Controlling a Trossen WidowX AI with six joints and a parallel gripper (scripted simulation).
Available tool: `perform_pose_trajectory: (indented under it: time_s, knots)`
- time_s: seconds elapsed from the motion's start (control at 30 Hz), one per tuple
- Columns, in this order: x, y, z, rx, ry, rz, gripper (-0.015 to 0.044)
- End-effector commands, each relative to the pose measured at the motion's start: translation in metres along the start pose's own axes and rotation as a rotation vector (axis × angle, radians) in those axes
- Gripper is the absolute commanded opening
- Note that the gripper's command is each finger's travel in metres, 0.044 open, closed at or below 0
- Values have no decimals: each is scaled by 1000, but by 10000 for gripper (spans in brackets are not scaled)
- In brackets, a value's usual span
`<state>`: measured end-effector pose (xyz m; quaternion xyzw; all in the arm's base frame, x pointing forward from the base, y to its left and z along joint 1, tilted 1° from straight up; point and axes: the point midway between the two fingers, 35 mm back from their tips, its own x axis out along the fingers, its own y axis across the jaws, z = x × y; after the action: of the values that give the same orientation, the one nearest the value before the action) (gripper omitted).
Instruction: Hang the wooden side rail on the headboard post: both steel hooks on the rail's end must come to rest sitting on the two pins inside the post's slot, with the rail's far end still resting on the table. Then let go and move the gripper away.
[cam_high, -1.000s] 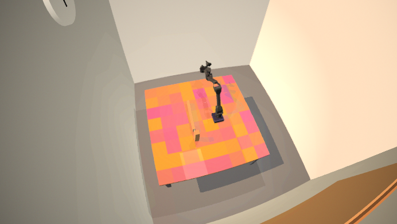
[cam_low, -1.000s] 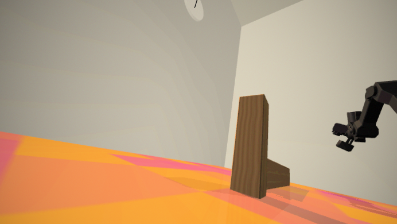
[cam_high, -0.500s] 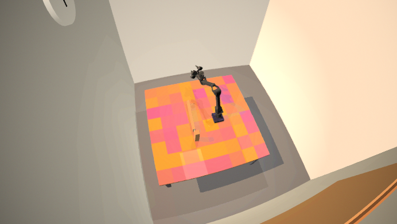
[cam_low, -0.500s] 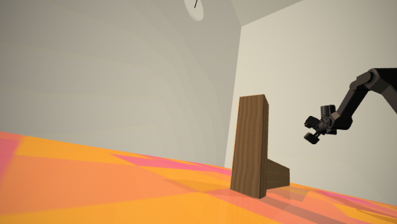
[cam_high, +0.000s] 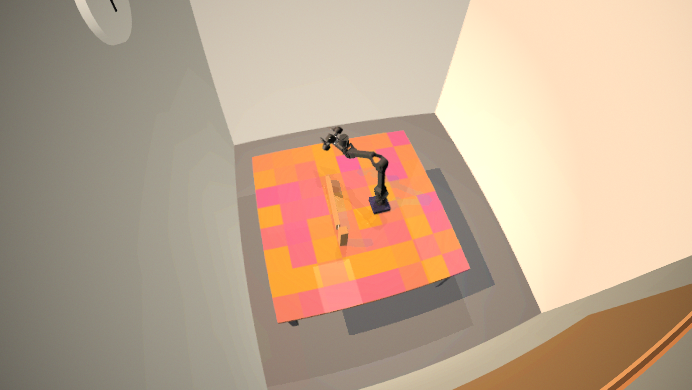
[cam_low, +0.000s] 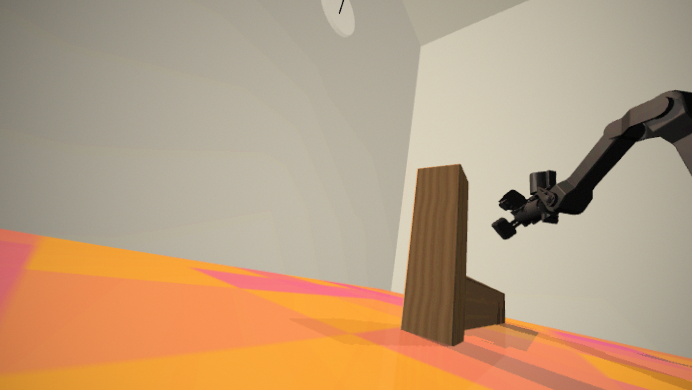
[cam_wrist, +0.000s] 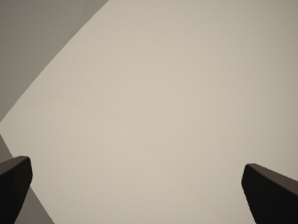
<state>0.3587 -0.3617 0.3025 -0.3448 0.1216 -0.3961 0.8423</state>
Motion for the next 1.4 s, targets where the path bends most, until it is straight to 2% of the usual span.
perform_pose_trajectory:
  time_s: [0.0,0.33,0.73,1.07,1.37]
  knots:
    - [-17,31,19,47,-31,78,440]
    - [-78,103,73,162,-118,277,440]
    - [-177,175,115,289,-200,546,440]
    - [-272,220,126,379,-243,794,440]
    - [-362,248,115,438,-261,1035,440]
